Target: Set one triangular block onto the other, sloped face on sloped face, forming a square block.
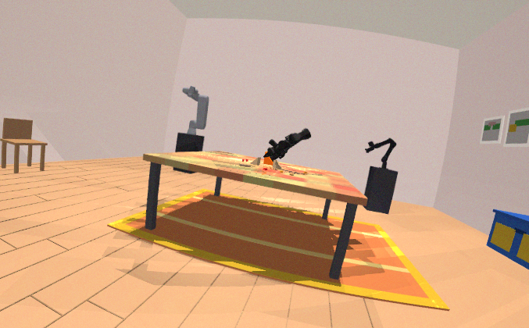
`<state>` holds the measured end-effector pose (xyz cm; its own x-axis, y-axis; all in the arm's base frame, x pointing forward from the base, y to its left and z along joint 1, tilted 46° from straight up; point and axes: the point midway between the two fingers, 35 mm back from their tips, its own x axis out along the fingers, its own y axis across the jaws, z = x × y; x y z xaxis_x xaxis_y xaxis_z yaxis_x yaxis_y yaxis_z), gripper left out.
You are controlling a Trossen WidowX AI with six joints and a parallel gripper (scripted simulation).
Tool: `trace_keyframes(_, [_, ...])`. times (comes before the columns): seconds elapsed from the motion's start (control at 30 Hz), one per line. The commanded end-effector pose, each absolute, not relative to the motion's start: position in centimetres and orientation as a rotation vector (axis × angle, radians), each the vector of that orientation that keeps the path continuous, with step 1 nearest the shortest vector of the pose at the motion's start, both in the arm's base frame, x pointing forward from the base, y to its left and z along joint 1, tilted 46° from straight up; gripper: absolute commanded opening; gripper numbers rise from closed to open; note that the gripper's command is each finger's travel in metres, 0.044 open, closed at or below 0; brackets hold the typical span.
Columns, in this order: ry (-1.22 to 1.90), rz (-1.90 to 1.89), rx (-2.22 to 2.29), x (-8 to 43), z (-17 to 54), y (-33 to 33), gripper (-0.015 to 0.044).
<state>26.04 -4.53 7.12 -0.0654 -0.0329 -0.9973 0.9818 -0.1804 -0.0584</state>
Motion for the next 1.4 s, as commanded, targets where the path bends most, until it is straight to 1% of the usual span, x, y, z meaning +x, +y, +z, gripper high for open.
trace_keyframes(0.0, [1.079,-1.446,1.315,26.0,7.4,-4.6,0.044])
trace_keyframes(1.37, [1.081,-1.445,1.314,26.1,1.2,-5.0,0.044])
